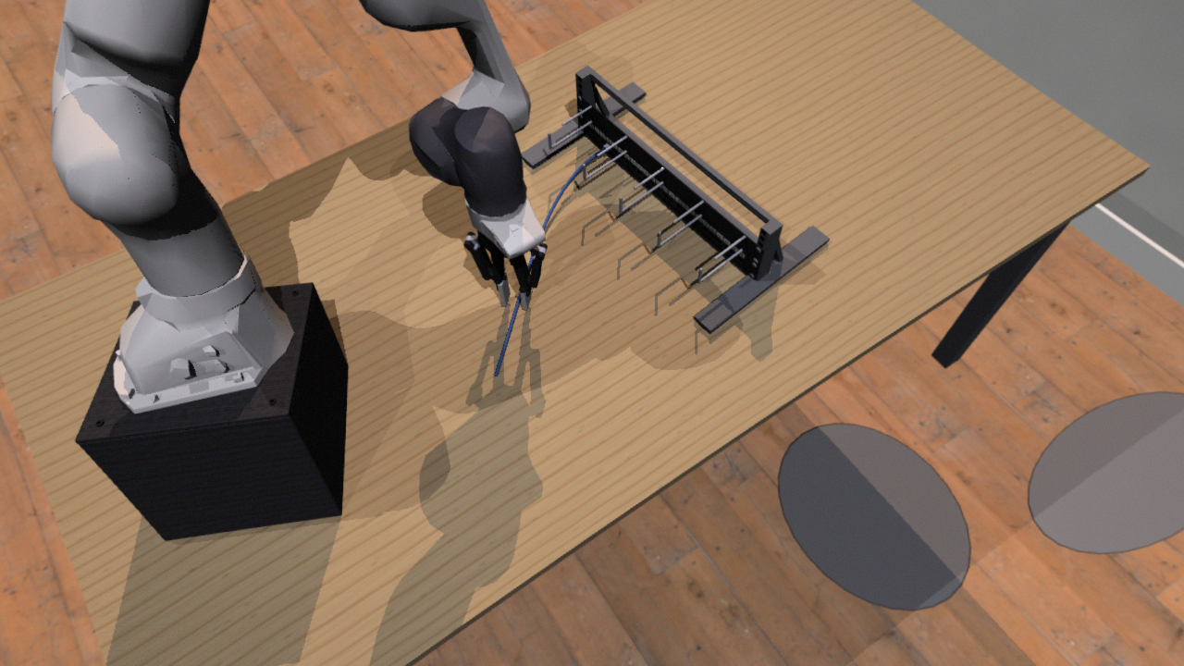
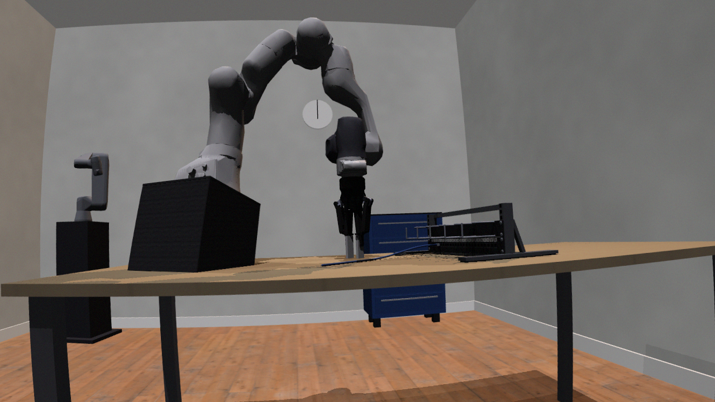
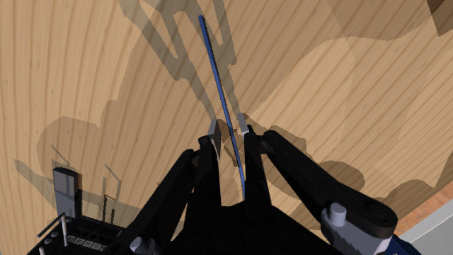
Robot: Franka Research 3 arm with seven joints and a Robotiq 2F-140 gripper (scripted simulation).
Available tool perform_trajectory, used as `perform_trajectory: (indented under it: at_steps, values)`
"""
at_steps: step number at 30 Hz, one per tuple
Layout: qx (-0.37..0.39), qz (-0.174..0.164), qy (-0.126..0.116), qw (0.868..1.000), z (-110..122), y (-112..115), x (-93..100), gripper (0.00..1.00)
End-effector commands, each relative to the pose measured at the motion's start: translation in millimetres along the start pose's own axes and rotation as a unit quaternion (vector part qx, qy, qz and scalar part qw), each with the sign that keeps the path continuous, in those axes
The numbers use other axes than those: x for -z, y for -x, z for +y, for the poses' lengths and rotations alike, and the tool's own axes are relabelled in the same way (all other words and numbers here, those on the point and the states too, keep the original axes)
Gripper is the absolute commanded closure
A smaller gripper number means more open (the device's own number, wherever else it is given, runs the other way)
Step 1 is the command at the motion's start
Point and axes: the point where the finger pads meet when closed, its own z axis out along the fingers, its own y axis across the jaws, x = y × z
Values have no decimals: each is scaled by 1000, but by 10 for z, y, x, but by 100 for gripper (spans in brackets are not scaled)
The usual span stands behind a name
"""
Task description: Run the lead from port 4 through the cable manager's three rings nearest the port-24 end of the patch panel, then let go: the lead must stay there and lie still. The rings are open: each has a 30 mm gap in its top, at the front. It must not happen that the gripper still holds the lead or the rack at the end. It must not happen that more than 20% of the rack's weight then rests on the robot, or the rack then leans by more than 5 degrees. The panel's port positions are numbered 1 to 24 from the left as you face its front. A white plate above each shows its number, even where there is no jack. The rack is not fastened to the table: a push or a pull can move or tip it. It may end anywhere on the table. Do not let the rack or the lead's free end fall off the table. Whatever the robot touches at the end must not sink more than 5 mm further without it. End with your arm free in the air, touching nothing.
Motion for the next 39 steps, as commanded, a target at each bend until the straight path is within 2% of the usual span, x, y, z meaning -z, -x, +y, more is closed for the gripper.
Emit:
perform_trajectory:
  at_steps: [1, 39]
  values:
    - [1, 1, -1, 1000, -10, -12, -4, 80]
    - [1, 1, -1, 1000, -10, -12, -86, 80]
